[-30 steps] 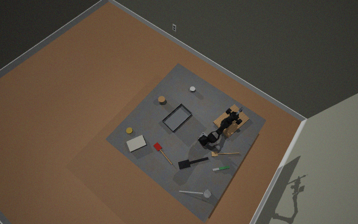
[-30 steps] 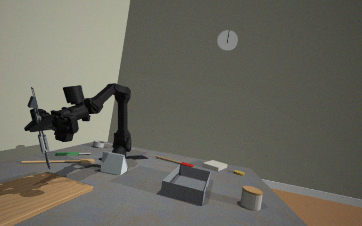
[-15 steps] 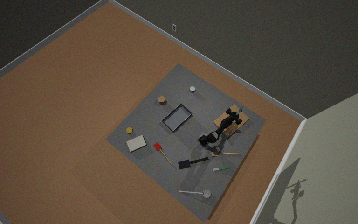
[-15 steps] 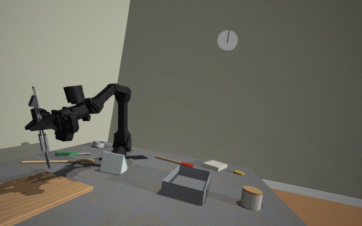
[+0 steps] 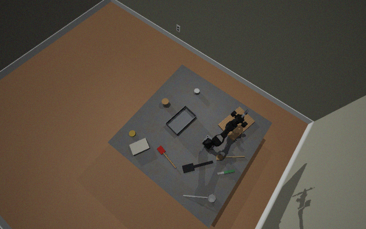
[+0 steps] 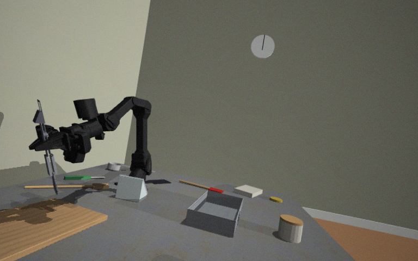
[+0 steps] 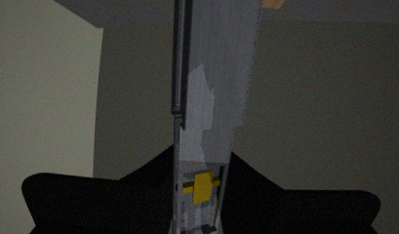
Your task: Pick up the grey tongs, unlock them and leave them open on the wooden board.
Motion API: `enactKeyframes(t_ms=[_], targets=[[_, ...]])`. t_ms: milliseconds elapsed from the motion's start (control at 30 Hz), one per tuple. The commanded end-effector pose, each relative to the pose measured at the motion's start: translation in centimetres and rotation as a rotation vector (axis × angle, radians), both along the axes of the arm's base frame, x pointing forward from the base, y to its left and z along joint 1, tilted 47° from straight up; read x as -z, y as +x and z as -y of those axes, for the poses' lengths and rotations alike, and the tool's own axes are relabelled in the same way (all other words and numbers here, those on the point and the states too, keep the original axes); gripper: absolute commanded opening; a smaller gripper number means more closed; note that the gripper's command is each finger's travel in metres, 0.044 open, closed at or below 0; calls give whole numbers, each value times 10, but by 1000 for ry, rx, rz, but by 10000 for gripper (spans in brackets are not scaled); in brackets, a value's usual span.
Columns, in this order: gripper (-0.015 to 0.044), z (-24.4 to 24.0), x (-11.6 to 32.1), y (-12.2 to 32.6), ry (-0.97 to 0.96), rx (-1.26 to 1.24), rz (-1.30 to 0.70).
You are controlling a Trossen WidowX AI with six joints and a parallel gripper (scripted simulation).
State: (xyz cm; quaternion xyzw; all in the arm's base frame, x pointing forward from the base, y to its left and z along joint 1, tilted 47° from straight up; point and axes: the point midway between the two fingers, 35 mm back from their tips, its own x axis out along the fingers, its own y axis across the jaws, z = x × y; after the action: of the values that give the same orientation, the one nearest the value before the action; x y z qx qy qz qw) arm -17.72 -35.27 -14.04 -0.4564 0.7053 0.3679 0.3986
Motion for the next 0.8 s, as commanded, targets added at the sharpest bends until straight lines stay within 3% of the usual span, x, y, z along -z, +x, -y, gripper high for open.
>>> enactKeyframes(t_ms=[0,767], targets=[[-150,2,-2,0,-10,-6,0],[-150,-2,46,-5,250,48,103]])
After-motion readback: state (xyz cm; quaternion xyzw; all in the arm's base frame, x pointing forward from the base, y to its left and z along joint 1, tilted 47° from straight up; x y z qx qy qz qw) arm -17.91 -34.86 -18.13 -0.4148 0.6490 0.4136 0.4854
